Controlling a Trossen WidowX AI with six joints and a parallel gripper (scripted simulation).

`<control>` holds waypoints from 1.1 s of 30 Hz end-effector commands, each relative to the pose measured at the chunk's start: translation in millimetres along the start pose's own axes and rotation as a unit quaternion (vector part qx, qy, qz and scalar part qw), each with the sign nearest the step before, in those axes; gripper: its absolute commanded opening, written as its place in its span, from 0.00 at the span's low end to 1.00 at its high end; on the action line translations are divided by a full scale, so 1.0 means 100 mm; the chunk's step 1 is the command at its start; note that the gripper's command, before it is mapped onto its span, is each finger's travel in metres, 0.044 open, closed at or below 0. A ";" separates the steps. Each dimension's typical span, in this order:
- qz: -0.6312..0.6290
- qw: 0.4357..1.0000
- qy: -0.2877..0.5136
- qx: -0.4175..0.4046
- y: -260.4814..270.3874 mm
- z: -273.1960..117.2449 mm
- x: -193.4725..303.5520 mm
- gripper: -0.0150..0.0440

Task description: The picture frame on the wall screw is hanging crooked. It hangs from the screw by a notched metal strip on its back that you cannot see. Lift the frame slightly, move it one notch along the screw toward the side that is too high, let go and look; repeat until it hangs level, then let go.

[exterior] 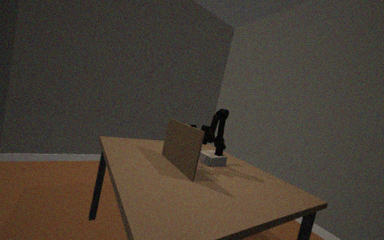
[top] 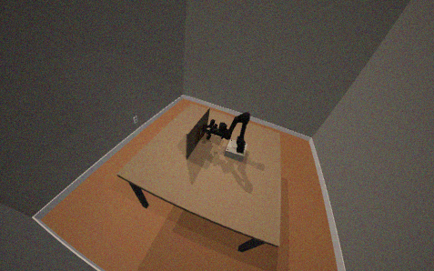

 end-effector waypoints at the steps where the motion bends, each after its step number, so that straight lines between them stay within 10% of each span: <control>1: 0.002 1.000 0.001 -0.003 0.03 0.00 0.00 0.25; 33: 0.002 1.000 0.001 -0.003 0.08 0.00 0.01 0.25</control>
Point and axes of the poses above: the point midway between the two fingers, 35 mm back from their tips, its own z axis out along the fingers, its own y axis across the jaws, x = y × z, the point moved 5 cm from there along -z, back along the fingers, and after that the axes turned 10 degrees about z, right-handed, at the moved point
